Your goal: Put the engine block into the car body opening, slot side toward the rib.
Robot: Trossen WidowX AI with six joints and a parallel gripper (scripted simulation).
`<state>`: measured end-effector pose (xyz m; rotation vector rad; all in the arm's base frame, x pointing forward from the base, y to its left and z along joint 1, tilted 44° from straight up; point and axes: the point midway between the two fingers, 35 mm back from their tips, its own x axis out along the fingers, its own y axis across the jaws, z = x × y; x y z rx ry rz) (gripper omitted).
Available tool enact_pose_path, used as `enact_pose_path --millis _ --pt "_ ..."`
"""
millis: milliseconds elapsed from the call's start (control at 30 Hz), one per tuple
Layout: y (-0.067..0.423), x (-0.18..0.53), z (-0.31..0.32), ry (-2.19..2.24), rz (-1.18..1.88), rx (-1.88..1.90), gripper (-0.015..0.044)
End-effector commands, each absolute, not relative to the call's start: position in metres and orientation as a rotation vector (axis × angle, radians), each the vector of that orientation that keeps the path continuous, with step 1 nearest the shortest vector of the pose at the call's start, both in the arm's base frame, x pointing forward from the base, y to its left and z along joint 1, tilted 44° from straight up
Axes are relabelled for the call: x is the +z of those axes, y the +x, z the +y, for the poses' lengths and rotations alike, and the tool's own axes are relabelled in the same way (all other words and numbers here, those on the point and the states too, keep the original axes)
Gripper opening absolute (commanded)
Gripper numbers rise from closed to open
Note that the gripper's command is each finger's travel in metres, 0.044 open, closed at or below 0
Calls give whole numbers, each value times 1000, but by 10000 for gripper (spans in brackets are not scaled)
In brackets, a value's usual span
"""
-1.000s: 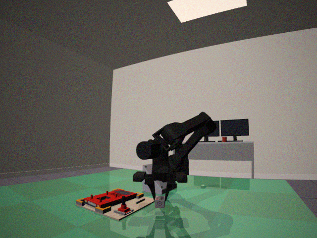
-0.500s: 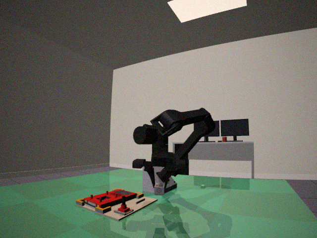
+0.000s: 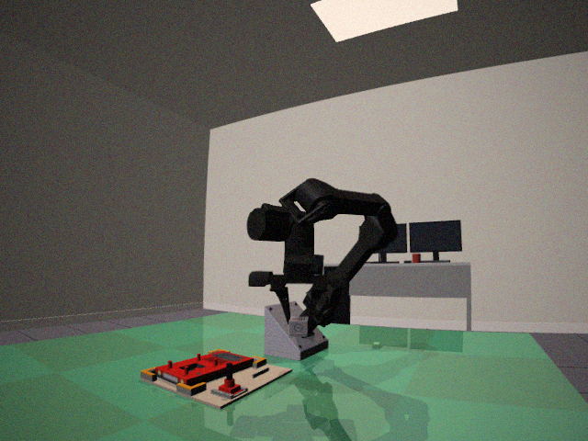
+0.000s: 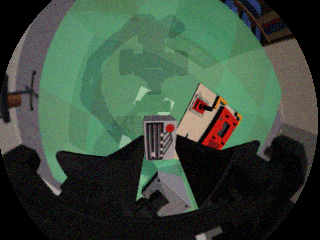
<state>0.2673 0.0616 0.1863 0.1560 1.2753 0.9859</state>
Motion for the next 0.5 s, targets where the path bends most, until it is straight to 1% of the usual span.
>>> enact_pose_path --millis 0,467 --pt "267 191 57 151 1275 986 0" --pt "289 163 40 213 1325 920 0"
